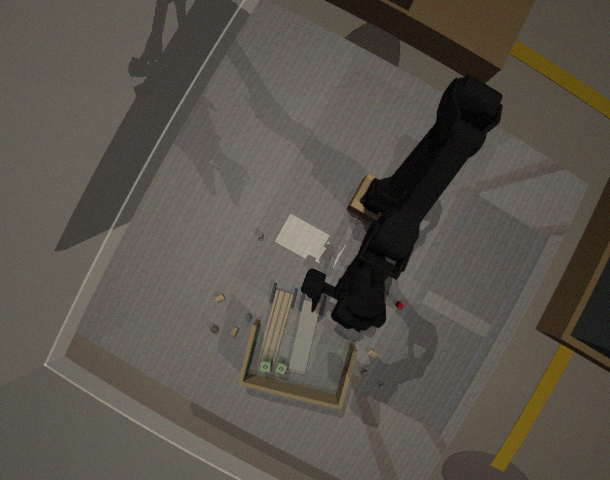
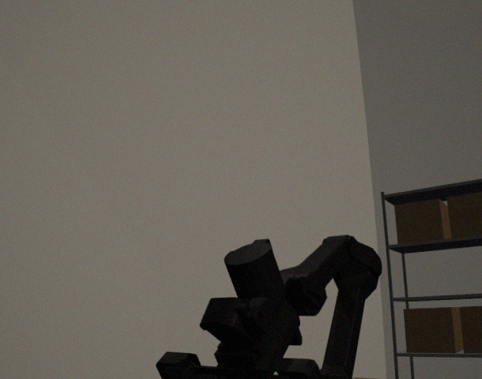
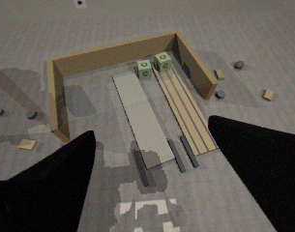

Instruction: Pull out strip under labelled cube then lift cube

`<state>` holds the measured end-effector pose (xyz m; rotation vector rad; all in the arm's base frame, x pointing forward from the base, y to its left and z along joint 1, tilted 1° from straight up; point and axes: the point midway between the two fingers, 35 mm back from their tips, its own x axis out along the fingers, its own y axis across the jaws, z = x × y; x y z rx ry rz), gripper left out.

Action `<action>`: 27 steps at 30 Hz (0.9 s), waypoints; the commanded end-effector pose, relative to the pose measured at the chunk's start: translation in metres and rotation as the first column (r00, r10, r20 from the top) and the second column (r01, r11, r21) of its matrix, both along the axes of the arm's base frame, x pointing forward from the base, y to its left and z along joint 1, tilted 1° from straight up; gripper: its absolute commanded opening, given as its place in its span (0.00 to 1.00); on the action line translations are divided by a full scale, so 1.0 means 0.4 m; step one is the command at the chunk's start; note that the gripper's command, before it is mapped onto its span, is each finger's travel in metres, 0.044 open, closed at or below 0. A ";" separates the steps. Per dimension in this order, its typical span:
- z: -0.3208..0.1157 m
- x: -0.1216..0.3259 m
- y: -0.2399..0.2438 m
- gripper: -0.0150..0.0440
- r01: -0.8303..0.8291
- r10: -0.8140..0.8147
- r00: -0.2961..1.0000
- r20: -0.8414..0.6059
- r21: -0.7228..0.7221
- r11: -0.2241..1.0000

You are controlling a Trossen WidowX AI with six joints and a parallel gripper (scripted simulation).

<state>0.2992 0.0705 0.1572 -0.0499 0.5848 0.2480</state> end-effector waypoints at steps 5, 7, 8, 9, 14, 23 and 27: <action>-0.008 0.057 -0.022 0.71 -0.001 -0.009 0.993 -0.120 -0.081 0.997; -0.018 0.090 -0.035 0.62 -0.013 -0.010 0.982 -0.190 -0.122 0.992; -0.024 0.107 -0.042 0.58 -0.021 -0.011 0.974 -0.225 -0.140 0.990; -0.031 0.123 -0.049 0.53 -0.030 -0.012 0.965 -0.260 -0.158 0.987; -0.088 0.191 -0.096 0.31 -0.096 -0.014 0.896 -0.444 -0.225 0.970; -0.235 0.270 -0.195 0.25 -0.257 0.007 0.673 -0.739 -0.226 0.940; -0.264 0.277 -0.212 0.25 -0.284 0.015 0.626 -0.780 -0.210 0.935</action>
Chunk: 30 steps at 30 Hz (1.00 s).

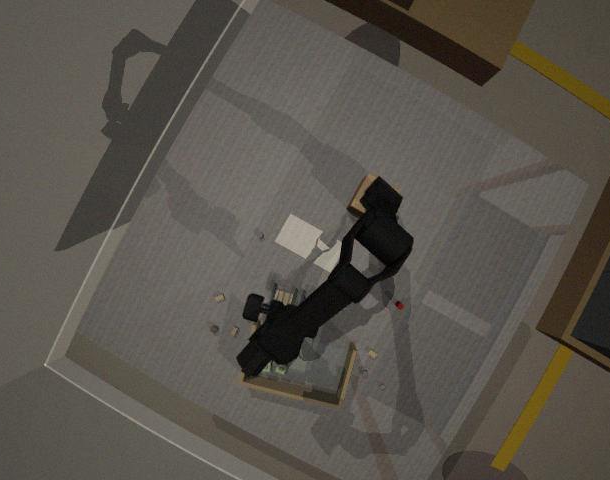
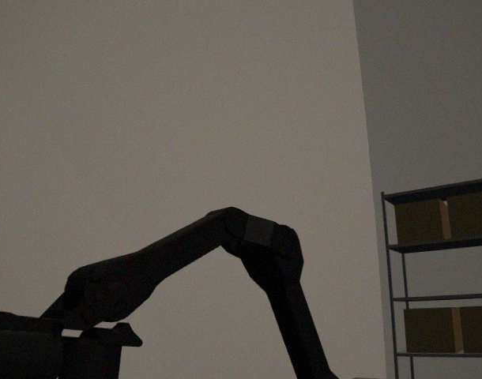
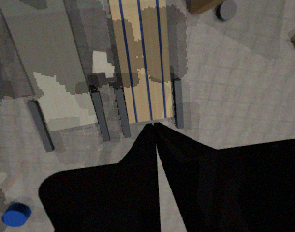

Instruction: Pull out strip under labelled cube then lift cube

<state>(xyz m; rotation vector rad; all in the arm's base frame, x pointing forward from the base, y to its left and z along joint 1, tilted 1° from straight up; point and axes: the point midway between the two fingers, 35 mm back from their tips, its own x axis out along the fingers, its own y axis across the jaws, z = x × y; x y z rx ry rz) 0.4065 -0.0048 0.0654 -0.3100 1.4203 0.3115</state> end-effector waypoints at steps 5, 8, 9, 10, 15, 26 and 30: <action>-0.034 0.013 -0.022 0.25 -0.022 0.022 0.996 -0.082 -0.006 1.000; -0.039 0.014 -0.022 0.25 -0.022 0.022 0.996 -0.082 -0.006 1.000; -0.043 0.014 -0.022 0.25 -0.022 0.022 0.996 -0.082 -0.006 1.000; -0.047 0.015 -0.022 0.25 -0.022 0.022 0.996 -0.082 -0.006 1.000; -0.068 0.017 -0.022 0.25 -0.022 0.022 0.996 -0.082 -0.006 1.000; -0.113 0.022 -0.020 0.25 -0.022 0.022 0.996 -0.082 -0.006 1.000; -0.129 0.024 -0.020 0.25 -0.022 0.022 0.996 -0.082 -0.006 1.000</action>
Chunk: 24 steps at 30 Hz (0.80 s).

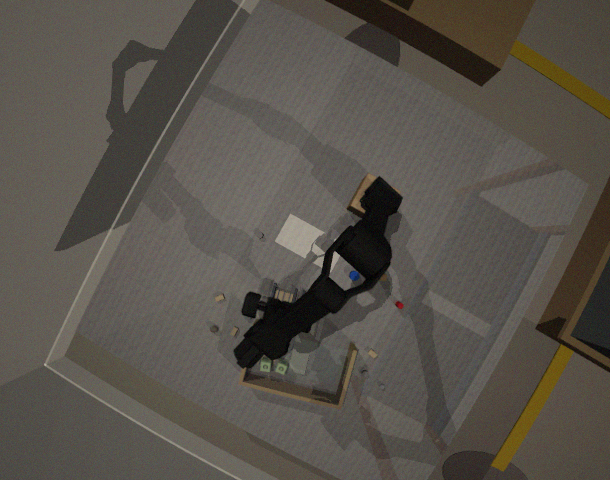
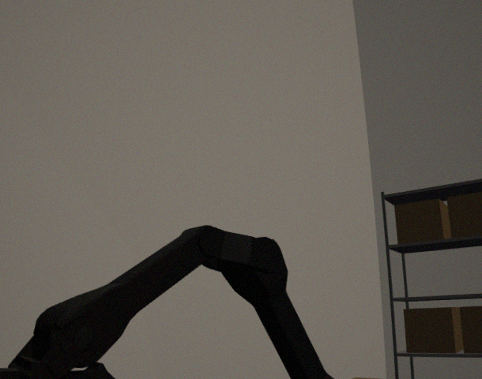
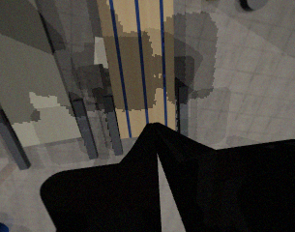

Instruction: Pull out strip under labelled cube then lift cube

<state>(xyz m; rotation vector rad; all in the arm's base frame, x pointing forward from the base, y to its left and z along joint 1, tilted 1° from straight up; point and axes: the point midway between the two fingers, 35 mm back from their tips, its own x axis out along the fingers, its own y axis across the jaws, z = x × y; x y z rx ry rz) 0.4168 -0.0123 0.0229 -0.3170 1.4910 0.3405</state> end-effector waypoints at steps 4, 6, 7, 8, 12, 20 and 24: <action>-0.039 -0.001 0.000 0.25 -0.002 0.002 1.000 -0.008 -0.005 1.000; -0.048 0.000 0.000 0.25 -0.002 0.002 1.000 -0.008 -0.005 1.000; -0.052 0.000 0.001 0.25 -0.002 0.002 1.000 -0.008 -0.005 1.000; -0.056 0.001 0.001 0.25 -0.002 0.002 1.000 -0.008 -0.005 1.000; -0.072 0.001 0.002 0.25 -0.002 0.002 1.000 -0.009 -0.005 1.000; -0.102 0.000 0.003 0.25 -0.002 0.002 1.000 -0.009 -0.005 1.000; -0.102 0.000 0.003 0.25 -0.002 0.002 1.000 -0.009 -0.005 1.000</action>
